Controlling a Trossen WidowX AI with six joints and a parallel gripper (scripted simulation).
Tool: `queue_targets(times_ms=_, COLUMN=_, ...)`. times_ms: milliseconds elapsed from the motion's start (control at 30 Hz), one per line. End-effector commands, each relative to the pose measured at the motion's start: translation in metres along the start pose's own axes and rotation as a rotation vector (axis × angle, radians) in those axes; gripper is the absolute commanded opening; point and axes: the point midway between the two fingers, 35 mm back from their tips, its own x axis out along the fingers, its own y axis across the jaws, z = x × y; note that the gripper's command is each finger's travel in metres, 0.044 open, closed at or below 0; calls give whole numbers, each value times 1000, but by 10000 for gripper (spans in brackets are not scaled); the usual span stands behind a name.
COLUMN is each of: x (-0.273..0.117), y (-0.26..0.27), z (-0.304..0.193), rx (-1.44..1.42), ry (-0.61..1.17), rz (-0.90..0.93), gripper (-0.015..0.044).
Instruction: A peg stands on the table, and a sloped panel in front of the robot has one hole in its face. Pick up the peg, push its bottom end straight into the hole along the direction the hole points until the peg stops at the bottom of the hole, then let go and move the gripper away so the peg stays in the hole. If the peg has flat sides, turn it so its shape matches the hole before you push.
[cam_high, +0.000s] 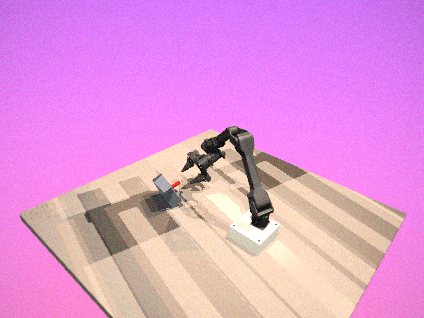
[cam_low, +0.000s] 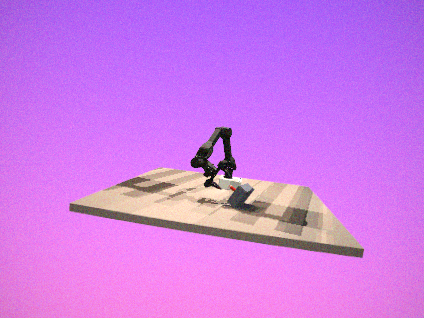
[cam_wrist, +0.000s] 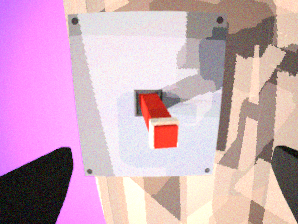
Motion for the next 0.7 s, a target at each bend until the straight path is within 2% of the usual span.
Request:
queue_targets(times_ms=0, x=-8, y=1, z=2, rx=-9, ry=-3, rz=6, gripper=440)
queue_targets(times_ms=667, x=-36, y=-3, z=-2, rx=-4, ry=-3, rz=10, gripper=440)
